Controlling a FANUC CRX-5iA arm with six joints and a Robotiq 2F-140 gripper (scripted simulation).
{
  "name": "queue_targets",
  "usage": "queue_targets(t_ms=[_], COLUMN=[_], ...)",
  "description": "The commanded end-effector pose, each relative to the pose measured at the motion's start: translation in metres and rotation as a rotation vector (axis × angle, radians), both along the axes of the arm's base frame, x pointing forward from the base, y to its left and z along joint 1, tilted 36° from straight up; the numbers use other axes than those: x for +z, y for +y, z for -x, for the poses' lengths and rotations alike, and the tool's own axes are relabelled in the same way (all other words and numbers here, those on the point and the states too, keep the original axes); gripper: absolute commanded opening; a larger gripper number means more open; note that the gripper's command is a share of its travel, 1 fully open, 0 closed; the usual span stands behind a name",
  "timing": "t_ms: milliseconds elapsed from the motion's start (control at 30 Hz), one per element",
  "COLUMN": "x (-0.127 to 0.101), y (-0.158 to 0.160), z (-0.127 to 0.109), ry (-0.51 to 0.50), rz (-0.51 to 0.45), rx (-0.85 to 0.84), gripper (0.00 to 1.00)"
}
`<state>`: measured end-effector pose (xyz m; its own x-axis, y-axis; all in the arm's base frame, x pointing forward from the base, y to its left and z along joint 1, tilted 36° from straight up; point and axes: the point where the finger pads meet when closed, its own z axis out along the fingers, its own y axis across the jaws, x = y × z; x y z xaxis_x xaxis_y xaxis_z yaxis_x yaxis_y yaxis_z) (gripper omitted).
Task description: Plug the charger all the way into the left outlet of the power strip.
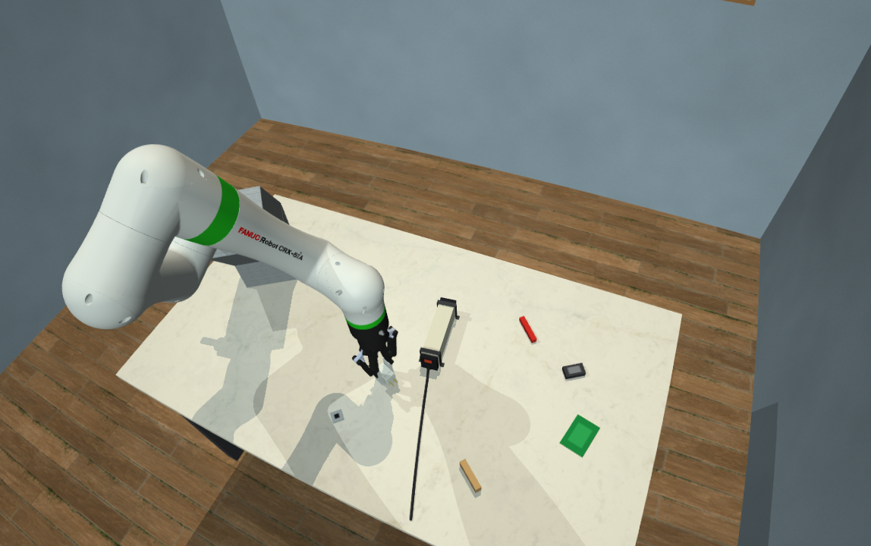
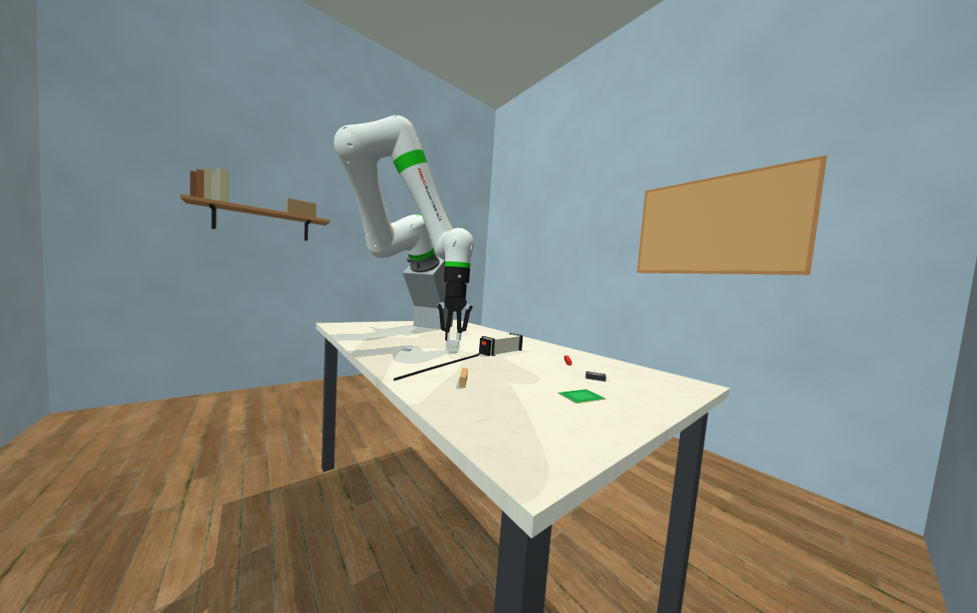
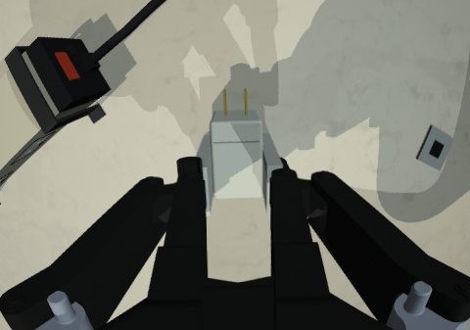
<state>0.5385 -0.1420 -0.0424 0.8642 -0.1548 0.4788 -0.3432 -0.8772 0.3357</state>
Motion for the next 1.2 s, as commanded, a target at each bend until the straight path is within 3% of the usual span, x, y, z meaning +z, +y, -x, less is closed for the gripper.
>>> queue_targets(t_ms=[0,1167], x=[0.000,0.030], y=[0.000,0.017], z=[0.000,0.013], ry=[-0.001,-0.001], rz=[0.000,0.000], rx=[0.000,0.000], gripper=[0.10,0.10])
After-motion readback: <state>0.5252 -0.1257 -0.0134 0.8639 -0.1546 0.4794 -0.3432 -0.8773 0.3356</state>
